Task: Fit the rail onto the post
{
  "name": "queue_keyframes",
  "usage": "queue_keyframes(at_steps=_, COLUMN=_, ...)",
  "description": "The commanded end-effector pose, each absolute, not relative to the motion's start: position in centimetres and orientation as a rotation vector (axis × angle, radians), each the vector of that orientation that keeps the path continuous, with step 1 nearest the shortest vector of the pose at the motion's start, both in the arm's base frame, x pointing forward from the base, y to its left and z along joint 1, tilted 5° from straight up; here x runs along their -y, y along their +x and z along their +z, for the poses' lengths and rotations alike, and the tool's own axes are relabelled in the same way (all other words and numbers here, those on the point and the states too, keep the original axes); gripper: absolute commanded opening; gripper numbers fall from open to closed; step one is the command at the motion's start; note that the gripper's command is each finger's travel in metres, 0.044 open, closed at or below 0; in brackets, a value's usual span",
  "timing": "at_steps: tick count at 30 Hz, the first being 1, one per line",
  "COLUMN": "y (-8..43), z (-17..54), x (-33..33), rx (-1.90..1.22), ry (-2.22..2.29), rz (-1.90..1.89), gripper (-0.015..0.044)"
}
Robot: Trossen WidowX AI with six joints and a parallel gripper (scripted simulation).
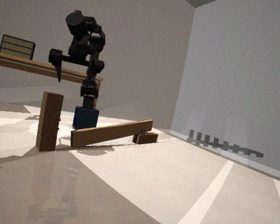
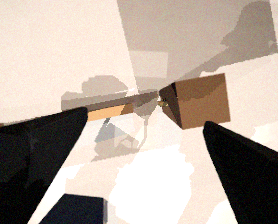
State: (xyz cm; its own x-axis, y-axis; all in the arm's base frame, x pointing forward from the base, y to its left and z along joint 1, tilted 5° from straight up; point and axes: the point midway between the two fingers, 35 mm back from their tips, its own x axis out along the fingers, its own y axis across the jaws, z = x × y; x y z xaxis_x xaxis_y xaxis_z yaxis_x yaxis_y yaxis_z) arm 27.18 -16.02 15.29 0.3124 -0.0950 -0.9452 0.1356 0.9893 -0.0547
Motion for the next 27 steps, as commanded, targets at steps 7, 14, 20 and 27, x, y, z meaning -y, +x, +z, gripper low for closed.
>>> queue_keyframes(at_steps=7, y=27.5, z=5.8, x=8.5, rx=-1.333, ry=-0.939, rz=0.786, gripper=0.044)
queue_keyframes(at_steps=14, y=26.0, z=1.8, x=5.7, rx=-1.204, ry=-1.368, rz=1.289, gripper=0.044)
queue_keyframes(at_steps=20, y=26.3, z=1.8, x=5.8, rx=-1.2, ry=-1.377, rz=1.3, gripper=0.044)
queue_keyframes(at_steps=27, y=26.5, z=1.8, x=5.9, rx=-1.2, ry=-1.377, rz=1.3, gripper=0.044)
